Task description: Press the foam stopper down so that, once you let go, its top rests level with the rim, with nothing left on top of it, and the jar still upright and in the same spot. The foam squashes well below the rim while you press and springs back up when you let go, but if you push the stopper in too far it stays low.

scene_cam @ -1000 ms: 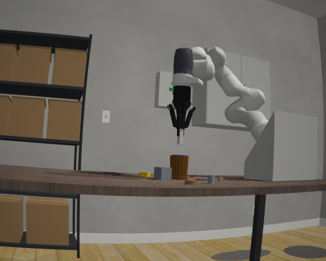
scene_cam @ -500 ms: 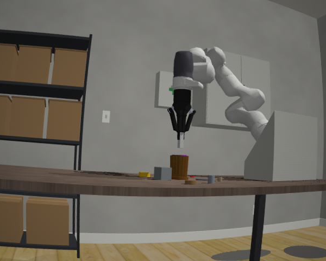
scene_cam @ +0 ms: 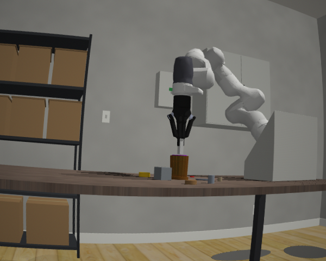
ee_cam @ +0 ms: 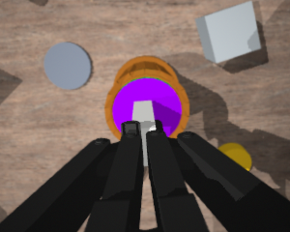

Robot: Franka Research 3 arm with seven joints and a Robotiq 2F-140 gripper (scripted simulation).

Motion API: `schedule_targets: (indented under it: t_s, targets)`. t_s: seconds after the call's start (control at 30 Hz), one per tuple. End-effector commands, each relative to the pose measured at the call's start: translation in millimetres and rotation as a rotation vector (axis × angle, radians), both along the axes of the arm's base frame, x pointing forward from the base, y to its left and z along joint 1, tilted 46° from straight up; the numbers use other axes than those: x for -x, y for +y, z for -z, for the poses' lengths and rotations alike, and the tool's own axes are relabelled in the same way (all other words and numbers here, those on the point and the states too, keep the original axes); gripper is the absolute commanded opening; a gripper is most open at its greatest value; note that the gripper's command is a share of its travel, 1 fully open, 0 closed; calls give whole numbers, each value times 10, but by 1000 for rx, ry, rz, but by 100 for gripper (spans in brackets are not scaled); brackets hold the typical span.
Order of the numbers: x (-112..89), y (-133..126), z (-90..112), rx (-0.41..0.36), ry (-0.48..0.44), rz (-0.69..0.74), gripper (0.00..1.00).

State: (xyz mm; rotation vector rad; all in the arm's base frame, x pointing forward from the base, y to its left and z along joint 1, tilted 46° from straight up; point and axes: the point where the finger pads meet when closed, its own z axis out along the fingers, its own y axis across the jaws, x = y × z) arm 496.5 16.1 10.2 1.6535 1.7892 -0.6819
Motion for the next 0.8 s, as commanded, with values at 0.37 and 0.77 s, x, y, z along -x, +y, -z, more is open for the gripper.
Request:
schedule_targets:
  t_s: [0.37, 0.77]
  targets:
    - [-26, 1, 18, -7, -11, 0, 0]
    - [-23, -23, 34, -7, -11, 0, 0]
